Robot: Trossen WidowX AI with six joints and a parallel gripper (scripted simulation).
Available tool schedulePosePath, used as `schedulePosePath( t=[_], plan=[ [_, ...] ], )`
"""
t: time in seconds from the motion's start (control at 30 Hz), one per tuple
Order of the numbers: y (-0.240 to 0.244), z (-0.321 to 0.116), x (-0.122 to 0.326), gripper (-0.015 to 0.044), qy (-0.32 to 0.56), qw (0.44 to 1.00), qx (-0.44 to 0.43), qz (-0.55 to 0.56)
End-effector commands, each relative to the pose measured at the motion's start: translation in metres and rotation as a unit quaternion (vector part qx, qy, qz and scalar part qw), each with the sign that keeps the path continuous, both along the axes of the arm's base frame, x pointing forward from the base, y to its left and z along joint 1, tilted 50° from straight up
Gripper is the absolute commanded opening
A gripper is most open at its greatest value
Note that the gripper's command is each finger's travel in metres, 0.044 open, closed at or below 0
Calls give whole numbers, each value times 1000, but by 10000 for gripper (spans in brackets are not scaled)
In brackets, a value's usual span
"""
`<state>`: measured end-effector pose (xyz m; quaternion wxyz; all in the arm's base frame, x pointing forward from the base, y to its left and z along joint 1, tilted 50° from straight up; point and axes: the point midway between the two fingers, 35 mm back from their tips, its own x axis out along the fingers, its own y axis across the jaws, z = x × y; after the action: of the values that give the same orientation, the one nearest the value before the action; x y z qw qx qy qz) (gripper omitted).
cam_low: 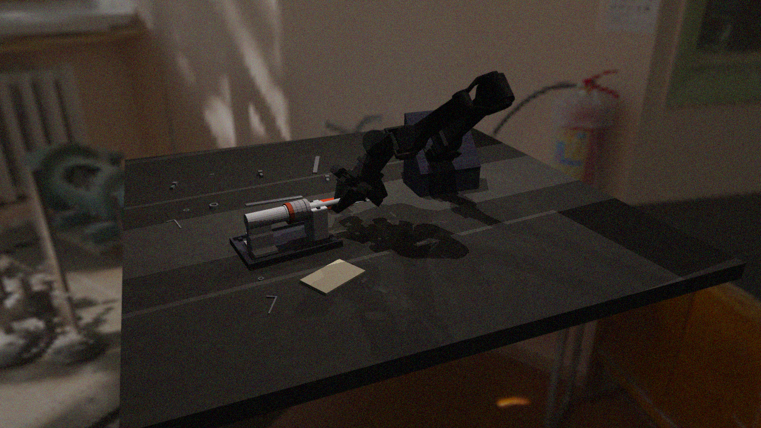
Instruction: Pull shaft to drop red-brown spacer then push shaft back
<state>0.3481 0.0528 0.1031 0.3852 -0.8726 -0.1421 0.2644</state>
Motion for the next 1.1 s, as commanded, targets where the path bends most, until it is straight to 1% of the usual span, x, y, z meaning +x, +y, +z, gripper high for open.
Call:
schedulePosePath(
  t=[0.0, 1.07],
  plan=[
    [1, -2, -2, 0, 3, 1000, 2, 1],
    [1, -2, -6, 0, 4, 1000, 2, 1]
  ],
)
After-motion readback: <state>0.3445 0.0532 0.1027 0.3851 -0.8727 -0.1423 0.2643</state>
